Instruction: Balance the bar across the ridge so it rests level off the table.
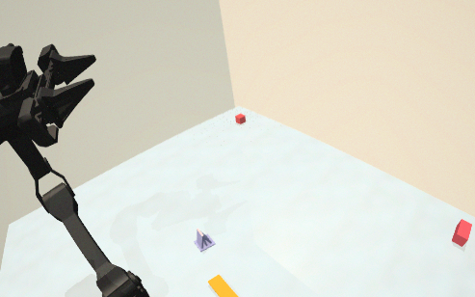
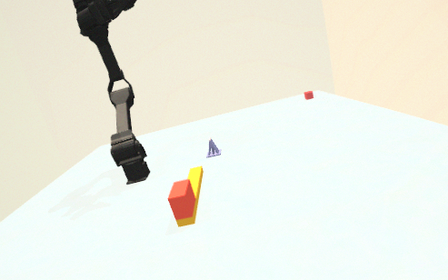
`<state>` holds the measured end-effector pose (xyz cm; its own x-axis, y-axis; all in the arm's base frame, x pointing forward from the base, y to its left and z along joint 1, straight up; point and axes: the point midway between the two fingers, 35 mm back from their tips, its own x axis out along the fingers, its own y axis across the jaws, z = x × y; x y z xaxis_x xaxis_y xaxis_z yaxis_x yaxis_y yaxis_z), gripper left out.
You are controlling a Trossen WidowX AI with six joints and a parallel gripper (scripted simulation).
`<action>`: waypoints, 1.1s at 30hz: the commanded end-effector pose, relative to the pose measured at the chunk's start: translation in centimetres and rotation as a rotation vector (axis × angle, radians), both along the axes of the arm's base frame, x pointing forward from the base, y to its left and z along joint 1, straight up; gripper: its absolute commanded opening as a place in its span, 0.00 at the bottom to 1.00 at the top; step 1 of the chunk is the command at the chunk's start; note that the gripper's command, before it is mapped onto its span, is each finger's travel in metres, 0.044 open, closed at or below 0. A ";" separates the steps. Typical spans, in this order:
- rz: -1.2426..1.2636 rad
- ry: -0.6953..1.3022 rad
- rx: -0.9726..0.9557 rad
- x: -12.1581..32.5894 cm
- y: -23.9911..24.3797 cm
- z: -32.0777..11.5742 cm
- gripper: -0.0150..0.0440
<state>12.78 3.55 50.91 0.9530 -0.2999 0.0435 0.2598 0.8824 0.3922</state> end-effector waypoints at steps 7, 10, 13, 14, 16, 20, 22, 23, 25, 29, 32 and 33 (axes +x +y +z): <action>-0.053 0.138 -0.110 0.5 -5.8 -1.4 0.79; -0.062 0.187 -0.146 0.7 -7.4 -2.0 0.79; -0.067 0.238 -0.181 1.0 -9.0 -2.7 0.79; -0.068 0.256 -0.192 1.2 -9.5 -2.9 0.79; -0.068 0.292 -0.215 1.4 -10.6 -3.5 0.79; -0.063 0.368 -0.263 2.0 -12.7 -4.7 0.79; -0.057 0.408 -0.287 2.3 -13.6 -5.4 0.79; -0.054 0.428 -0.301 2.4 -14.0 -5.7 0.79; -0.045 0.470 -0.327 2.7 -14.8 -6.4 0.79; -0.021 0.554 -0.382 3.2 -16.3 -7.8 0.79; 0.003 0.618 -0.424 3.6 -17.4 -9.0 0.79; 0.012 0.639 -0.438 3.7 -17.7 -9.4 0.79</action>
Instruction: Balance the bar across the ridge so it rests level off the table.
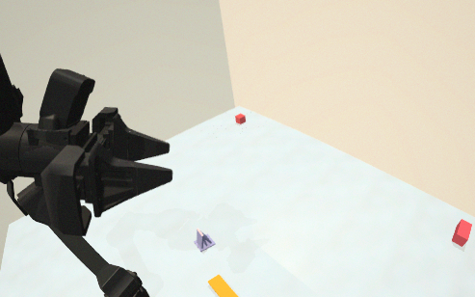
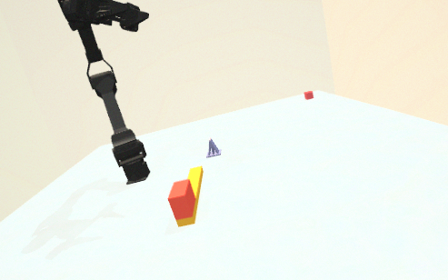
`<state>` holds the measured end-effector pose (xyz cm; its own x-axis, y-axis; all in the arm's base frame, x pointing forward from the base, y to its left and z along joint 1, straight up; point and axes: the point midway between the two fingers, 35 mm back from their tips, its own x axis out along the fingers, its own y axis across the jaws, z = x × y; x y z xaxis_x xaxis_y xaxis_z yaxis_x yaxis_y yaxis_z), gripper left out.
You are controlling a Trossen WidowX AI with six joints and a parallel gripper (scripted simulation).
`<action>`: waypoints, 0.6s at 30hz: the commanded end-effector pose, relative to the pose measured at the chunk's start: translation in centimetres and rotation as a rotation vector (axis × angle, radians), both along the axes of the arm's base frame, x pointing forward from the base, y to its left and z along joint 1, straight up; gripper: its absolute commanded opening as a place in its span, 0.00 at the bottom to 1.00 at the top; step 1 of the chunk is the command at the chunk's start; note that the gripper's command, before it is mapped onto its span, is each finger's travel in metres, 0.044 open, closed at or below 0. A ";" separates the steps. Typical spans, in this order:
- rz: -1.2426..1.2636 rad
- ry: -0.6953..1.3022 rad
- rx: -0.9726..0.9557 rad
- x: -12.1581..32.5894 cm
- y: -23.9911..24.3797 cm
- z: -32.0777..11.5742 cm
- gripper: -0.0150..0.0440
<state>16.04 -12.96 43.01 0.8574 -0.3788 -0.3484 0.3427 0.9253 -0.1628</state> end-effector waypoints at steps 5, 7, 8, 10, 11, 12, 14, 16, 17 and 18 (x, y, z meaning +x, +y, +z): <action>0.071 0.197 -0.088 1.1 -2.6 -3.5 0.79; 0.095 0.246 -0.111 1.3 -3.2 -4.4 0.79; 0.107 0.270 -0.123 1.5 -3.4 -4.8 0.79; 0.135 0.318 -0.146 1.7 -3.9 -5.7 0.79; 0.149 0.342 -0.157 1.8 -4.1 -6.1 0.79; 0.164 0.367 -0.169 1.9 -4.4 -6.6 0.79; 0.196 0.415 -0.192 2.2 -4.8 -7.5 0.79; 0.231 0.463 -0.214 2.4 -5.1 -8.4 0.79; 0.249 0.487 -0.226 2.5 -5.3 -8.8 0.79; 0.268 0.511 -0.237 2.6 -5.5 -9.3 0.79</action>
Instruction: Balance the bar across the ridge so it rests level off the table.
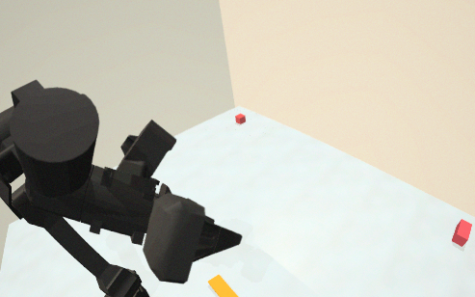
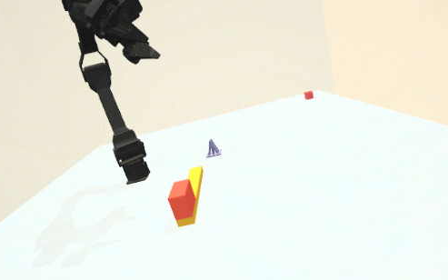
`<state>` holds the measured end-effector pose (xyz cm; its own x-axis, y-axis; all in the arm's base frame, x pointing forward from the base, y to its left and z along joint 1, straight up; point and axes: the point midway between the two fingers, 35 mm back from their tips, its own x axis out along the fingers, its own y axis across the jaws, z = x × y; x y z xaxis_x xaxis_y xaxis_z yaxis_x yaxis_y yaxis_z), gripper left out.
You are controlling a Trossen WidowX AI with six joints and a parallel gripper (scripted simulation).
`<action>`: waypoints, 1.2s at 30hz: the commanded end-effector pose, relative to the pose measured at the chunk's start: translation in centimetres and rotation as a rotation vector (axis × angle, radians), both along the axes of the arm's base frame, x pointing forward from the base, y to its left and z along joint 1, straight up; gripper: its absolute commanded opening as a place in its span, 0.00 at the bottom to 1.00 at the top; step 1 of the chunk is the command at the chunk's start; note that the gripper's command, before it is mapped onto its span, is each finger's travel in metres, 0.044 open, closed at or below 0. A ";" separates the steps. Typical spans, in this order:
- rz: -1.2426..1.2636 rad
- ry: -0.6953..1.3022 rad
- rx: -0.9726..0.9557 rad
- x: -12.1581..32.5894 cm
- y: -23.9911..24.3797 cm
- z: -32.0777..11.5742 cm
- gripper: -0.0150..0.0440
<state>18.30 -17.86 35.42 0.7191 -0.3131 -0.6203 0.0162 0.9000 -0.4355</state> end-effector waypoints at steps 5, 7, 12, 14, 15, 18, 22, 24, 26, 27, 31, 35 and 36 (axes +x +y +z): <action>0.156 0.209 -0.073 0.8 -1.3 -4.0 0.79; 0.200 0.258 -0.091 0.9 -1.5 -4.9 0.79; 0.320 0.377 -0.132 1.3 -1.9 -7.2 0.79; 0.371 0.424 -0.148 1.4 -2.1 -8.1 0.79; 0.398 0.447 -0.156 1.4 -2.1 -8.6 0.79; 0.482 0.515 -0.177 1.5 -2.2 -9.9 0.79; 0.600 0.602 -0.203 1.6 -2.3 -11.7 0.79; 0.663 0.644 -0.215 1.6 -2.3 -12.5 0.79; 0.727 0.685 -0.226 1.6 -2.3 -13.4 0.79; 0.760 0.705 -0.232 1.6 -2.3 -13.8 0.79; 0.897 0.780 -0.251 1.5 -2.2 -15.4 0.79; 1.042 0.850 -0.266 1.4 -2.0 -17.0 0.79; 1.079 0.866 -0.269 1.4 -1.9 -17.4 0.79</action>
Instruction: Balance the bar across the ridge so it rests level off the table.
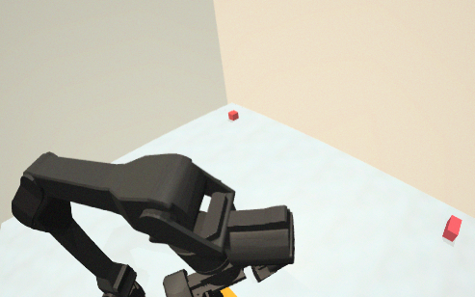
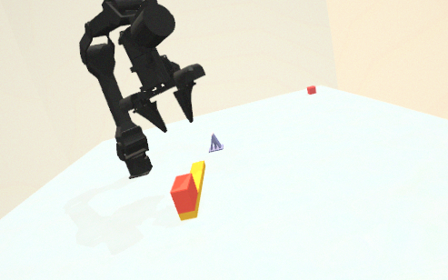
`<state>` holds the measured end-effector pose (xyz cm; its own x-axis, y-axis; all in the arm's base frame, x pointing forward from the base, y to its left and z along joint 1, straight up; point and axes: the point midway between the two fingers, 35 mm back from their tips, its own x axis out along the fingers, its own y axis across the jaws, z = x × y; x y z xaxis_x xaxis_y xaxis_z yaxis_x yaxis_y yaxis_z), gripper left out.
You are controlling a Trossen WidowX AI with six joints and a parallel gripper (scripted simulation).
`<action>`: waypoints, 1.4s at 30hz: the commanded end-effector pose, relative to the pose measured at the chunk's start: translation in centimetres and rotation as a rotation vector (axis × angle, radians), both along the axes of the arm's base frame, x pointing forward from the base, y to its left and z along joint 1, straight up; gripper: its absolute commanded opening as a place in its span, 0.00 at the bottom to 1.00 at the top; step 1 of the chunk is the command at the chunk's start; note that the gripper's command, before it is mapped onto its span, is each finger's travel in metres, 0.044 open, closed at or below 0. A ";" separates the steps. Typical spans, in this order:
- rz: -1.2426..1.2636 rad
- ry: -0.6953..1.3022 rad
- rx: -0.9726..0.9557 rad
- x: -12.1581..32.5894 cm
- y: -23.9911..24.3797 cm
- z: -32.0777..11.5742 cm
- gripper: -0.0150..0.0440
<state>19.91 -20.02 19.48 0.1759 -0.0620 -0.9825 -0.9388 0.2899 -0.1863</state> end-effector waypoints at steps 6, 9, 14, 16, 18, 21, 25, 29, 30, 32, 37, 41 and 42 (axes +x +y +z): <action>0.268 0.171 0.021 -0.5 0.5 -3.1 0.79; 0.268 0.171 0.021 -0.5 0.5 -3.1 0.79; 0.268 0.171 0.021 -0.4 0.4 -3.7 0.79; 0.268 0.171 0.021 -0.3 0.3 -4.7 0.79; 0.268 0.171 0.021 -0.2 0.2 -6.0 0.79; 0.268 0.171 0.021 -0.1 0.1 -8.0 0.79; 0.268 0.171 0.021 -0.2 0.2 -10.7 0.79; 0.268 0.171 0.021 -0.3 0.3 -12.3 0.79; 0.268 0.171 0.021 -0.3 0.3 -12.3 0.79; 0.268 0.171 0.021 -0.3 0.3 -12.3 0.79; 0.268 0.171 0.021 -0.3 0.3 -12.7 0.79; 0.268 0.171 0.021 -0.3 0.3 -13.3 0.79; 0.268 0.171 0.021 -0.3 0.3 -13.5 0.79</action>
